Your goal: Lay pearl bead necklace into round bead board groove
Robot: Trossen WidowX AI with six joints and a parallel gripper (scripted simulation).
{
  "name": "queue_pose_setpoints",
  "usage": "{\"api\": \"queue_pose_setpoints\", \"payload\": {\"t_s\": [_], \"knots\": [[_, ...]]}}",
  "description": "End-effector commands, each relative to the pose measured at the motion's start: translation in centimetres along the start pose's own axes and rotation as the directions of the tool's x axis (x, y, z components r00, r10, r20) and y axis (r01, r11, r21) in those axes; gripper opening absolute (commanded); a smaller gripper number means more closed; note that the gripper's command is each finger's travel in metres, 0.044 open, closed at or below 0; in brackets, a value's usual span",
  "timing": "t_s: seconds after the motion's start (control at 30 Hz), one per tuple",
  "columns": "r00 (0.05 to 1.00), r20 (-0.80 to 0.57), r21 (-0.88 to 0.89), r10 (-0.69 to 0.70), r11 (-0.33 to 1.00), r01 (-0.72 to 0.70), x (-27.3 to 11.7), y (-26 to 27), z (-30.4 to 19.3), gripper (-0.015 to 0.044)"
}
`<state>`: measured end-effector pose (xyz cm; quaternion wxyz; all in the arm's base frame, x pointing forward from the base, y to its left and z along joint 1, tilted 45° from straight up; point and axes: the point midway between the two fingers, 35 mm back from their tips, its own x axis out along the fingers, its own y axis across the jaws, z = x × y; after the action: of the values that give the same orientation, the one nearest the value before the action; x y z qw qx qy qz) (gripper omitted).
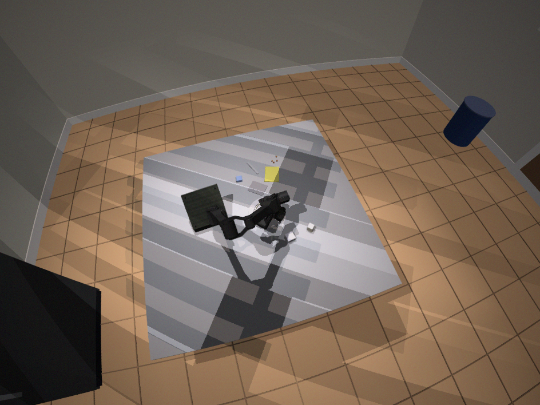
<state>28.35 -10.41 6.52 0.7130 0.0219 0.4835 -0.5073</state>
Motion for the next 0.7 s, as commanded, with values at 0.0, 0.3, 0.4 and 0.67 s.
{"api": "queue_pose_setpoints", "payload": {"t_s": [0.0, 0.3, 0.4, 0.67], "knots": [[1.0, 0.003, -0.011, -0.007, 1.0, 0.007, 0.58, -0.02, -0.08, 0.012], [1.0, -0.001, -0.001, -0.003, 1.0, 0.003, 0.36, -0.05, -0.04, 0.0], [1.0, -0.001, -0.001, -0.003, 1.0, 0.003, 0.36, -0.05, -0.04, 0.0], [1.0, -0.001, -0.001, -0.003, 1.0, 0.003, 0.36, -0.05, -0.04, 0.0]]}}
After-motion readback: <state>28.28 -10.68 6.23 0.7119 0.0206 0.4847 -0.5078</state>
